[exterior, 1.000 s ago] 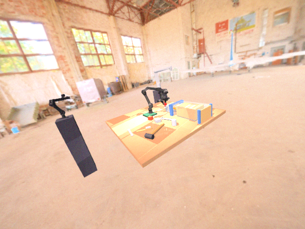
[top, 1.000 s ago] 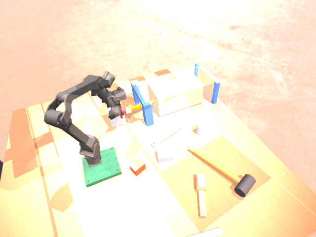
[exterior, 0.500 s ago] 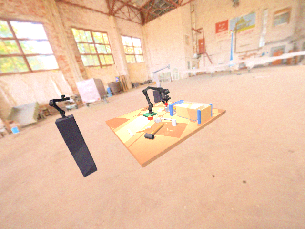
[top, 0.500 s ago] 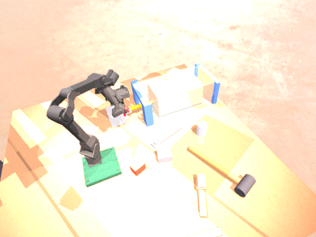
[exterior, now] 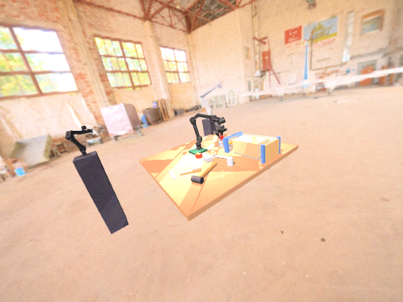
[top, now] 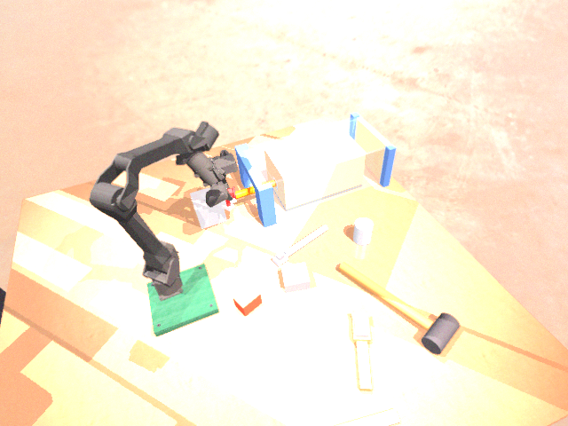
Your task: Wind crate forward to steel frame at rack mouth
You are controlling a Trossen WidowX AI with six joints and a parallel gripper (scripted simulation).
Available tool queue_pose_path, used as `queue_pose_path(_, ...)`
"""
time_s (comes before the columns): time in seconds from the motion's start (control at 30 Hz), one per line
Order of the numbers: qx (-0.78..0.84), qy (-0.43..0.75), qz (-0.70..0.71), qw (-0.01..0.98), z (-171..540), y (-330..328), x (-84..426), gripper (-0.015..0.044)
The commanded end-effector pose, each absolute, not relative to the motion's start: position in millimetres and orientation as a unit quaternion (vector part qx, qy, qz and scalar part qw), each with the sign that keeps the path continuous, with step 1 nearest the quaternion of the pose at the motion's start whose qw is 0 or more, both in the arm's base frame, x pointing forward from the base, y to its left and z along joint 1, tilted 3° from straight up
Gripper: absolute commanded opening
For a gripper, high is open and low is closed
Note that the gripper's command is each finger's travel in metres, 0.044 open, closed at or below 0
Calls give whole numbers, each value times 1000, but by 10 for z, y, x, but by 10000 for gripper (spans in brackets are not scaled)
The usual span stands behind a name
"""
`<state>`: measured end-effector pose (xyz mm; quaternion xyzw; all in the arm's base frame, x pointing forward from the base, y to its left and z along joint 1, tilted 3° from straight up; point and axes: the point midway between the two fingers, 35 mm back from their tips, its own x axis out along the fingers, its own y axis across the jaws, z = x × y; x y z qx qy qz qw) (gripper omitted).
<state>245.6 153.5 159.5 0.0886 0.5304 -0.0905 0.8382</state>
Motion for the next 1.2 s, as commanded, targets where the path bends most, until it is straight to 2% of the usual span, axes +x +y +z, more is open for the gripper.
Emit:
queue_pose_path(0.0,93,528,-89,839,1578,1606,2545,0)
queue_pose_path(1.17,94,528,-89,840,1611,1977,2818,0)
